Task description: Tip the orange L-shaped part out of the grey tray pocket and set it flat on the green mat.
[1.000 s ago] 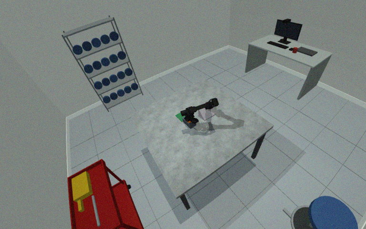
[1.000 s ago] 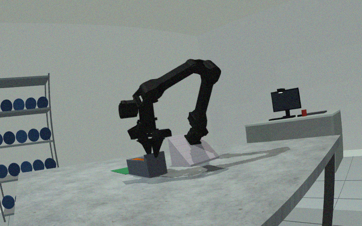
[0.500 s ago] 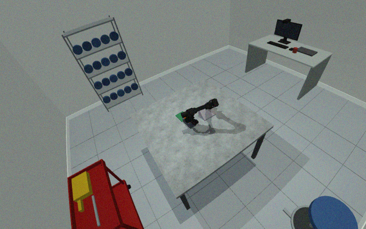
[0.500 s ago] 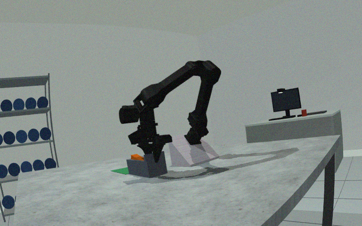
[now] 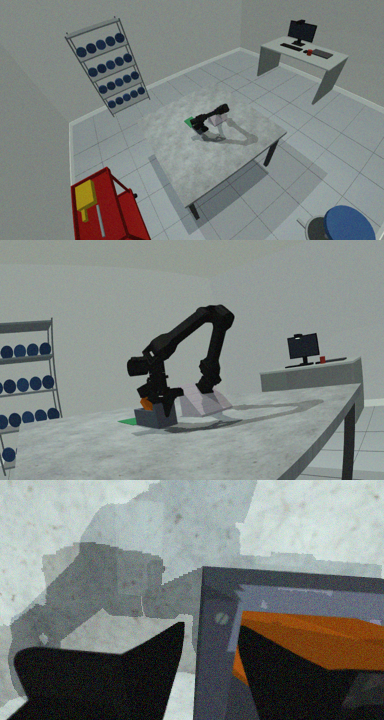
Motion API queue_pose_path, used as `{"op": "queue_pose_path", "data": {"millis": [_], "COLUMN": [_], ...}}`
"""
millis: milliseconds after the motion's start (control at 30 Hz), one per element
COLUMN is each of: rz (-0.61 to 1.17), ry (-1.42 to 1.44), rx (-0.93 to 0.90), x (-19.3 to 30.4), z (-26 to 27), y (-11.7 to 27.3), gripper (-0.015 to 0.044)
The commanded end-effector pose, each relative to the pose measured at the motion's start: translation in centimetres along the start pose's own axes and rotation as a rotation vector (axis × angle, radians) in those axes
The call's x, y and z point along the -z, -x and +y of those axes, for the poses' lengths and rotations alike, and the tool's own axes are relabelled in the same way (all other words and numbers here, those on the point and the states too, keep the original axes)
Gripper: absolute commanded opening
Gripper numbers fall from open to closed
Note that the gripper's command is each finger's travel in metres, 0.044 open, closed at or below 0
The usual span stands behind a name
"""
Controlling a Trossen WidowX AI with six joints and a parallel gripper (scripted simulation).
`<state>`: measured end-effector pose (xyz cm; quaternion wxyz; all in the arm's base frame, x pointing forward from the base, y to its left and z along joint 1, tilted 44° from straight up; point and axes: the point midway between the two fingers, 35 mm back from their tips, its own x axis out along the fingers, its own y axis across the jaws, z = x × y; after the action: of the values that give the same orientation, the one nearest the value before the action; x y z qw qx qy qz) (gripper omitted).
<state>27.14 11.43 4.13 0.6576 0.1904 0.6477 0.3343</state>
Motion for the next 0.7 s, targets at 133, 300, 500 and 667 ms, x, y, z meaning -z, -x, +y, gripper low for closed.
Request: {"op": "queue_pose_path", "data": {"millis": [133,300,500,667], "rz": [0.007,0.007,0.001,0.005], "ry": [-0.012,-0.012,-0.001,-0.008], "rx": [0.001,0.001,0.0,0.0], "x": [0.24,0.24,0.03,0.14], "z": [-0.15,-0.15,-0.01,0.69], "y": [-0.23,-0.23,-0.05,0.76], "gripper": [0.018,0.018,0.018,0.018]}}
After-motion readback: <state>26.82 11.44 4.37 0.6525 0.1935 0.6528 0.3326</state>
